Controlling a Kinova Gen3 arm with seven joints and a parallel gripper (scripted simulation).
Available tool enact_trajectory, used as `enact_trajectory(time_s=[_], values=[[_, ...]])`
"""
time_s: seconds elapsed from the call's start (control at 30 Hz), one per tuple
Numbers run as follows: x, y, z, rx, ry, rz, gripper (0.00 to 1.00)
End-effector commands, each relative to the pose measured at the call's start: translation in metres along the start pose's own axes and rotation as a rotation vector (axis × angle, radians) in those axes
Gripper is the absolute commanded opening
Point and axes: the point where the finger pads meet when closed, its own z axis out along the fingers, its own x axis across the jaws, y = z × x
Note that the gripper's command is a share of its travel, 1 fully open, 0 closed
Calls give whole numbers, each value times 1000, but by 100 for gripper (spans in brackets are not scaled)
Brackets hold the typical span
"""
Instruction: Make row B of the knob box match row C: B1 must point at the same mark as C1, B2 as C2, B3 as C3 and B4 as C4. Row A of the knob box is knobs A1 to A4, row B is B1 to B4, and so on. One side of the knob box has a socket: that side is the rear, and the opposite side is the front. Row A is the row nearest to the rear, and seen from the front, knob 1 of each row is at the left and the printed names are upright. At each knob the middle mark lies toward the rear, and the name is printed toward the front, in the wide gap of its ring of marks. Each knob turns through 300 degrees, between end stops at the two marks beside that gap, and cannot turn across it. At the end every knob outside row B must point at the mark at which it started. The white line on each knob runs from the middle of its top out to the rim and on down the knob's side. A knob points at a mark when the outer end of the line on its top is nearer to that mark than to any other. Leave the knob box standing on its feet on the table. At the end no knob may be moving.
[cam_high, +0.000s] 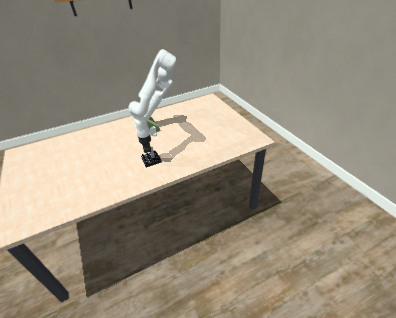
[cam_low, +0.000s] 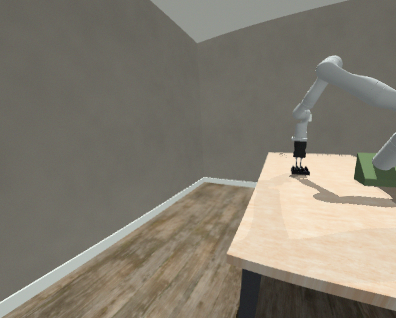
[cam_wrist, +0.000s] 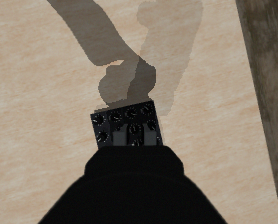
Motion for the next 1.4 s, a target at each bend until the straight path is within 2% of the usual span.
enact_trajectory(time_s=[0.0,0.4,1.37], values=[[0,0,1,0,0,0,46],[0,0,8,0,0,0,46],[0,0,9,0,0,0,46]])
